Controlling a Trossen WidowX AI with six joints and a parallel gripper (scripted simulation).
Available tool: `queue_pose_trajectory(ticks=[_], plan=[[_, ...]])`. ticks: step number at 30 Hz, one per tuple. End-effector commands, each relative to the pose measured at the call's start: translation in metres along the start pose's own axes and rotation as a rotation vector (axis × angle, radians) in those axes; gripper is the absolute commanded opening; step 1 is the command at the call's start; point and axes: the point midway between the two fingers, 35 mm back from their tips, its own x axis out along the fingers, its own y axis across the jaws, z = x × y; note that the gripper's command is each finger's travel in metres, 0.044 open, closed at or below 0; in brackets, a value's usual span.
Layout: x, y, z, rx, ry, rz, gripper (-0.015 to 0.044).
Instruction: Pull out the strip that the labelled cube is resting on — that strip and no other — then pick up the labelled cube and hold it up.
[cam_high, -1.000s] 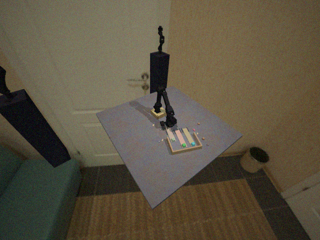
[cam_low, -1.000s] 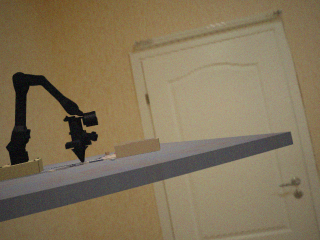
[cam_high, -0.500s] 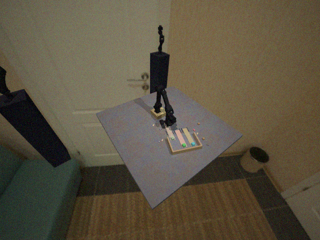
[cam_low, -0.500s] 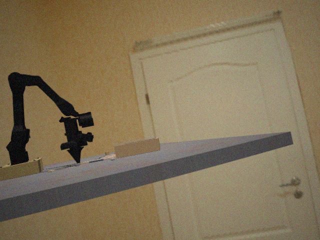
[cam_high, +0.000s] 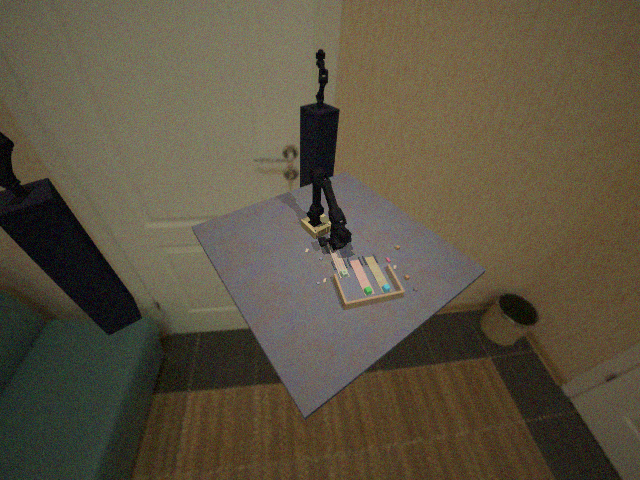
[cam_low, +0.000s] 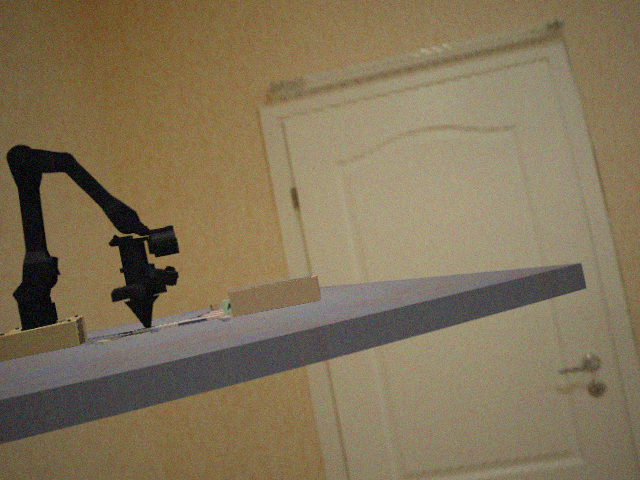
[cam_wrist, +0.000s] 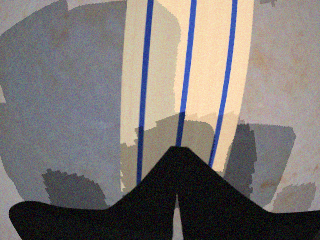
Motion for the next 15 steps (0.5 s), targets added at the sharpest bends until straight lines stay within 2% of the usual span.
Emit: queue_pose_trajectory(ticks=[1, 15], plan=[[0.005, -0.002, -0.016, 0.002, 0.033, -0.004, 0.0000], [0.004, -0.001, -0.036, 0.002, 0.035, -0.003, 0.0000]])
